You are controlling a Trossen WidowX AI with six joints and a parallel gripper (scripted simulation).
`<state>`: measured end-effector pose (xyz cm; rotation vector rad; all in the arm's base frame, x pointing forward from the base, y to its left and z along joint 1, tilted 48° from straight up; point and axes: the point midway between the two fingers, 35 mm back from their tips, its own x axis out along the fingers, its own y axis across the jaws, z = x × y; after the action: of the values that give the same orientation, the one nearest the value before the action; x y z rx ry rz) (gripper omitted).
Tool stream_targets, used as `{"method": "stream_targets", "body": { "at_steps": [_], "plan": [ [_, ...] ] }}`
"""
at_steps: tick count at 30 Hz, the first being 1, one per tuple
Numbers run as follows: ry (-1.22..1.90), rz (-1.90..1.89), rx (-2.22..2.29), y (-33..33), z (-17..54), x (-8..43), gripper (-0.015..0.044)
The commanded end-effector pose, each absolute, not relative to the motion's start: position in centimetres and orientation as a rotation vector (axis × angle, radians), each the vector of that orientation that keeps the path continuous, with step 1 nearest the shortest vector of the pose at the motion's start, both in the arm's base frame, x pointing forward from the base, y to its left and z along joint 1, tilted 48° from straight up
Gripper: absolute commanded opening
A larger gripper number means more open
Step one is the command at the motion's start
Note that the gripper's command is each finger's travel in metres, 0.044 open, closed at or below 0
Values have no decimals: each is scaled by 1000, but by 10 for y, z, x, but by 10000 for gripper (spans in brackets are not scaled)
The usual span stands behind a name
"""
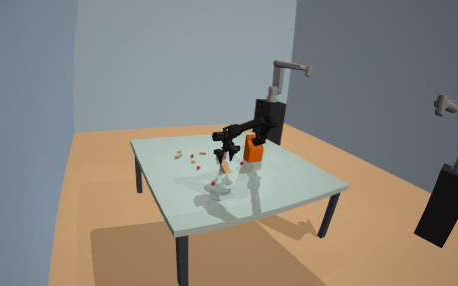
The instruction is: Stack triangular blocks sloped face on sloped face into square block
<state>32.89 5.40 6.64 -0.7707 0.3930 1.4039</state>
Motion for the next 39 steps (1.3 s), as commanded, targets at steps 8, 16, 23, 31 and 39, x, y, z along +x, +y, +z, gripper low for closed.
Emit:
{"method": "stream_targets", "body": {
  "at_steps": [8,16,23,31,39],
  "plan": [
    [158,1547,-514,6,51,329,440],
    [54,1520,-453,-9,52,334,440],
    [55,1519,-454,-8,52,334,440],
    [64,1517,-460,3,46,336,440],
    [70,1515,-464,15,40,339,440]
  ]
}}
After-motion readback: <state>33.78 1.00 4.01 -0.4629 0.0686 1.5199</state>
